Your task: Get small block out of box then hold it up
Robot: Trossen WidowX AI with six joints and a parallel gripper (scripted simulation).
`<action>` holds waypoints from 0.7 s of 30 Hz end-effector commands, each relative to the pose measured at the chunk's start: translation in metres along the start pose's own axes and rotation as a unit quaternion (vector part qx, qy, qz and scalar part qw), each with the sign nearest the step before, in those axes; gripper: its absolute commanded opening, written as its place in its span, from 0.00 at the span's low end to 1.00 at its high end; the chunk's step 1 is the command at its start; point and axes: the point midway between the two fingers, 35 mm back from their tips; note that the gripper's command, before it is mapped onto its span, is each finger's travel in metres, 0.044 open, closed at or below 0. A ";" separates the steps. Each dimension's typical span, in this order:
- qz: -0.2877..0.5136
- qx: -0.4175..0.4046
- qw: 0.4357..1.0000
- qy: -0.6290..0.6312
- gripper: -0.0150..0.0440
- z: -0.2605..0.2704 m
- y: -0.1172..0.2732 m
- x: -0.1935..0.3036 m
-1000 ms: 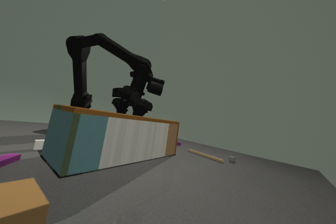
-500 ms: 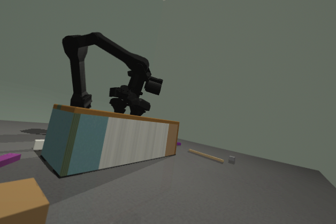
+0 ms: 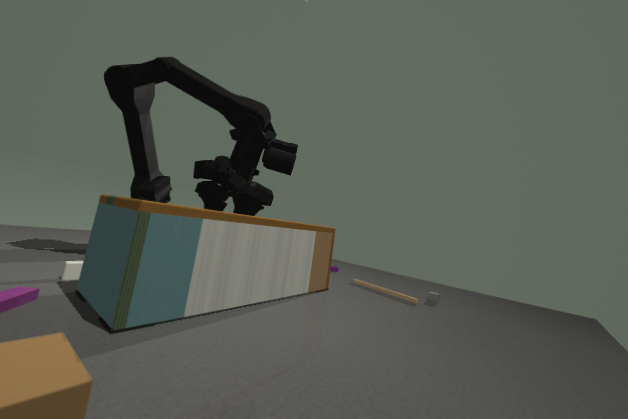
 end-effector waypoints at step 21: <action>-0.004 0.000 1.000 0.005 0.93 0.008 -0.008 -0.036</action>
Point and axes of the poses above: the point midway between the two fingers, 35 mm back from their tips, its own y axis back along the fingers, its own z axis across the jaws, x = y × z, and after that the axes turned 12 degrees about -y, right-handed
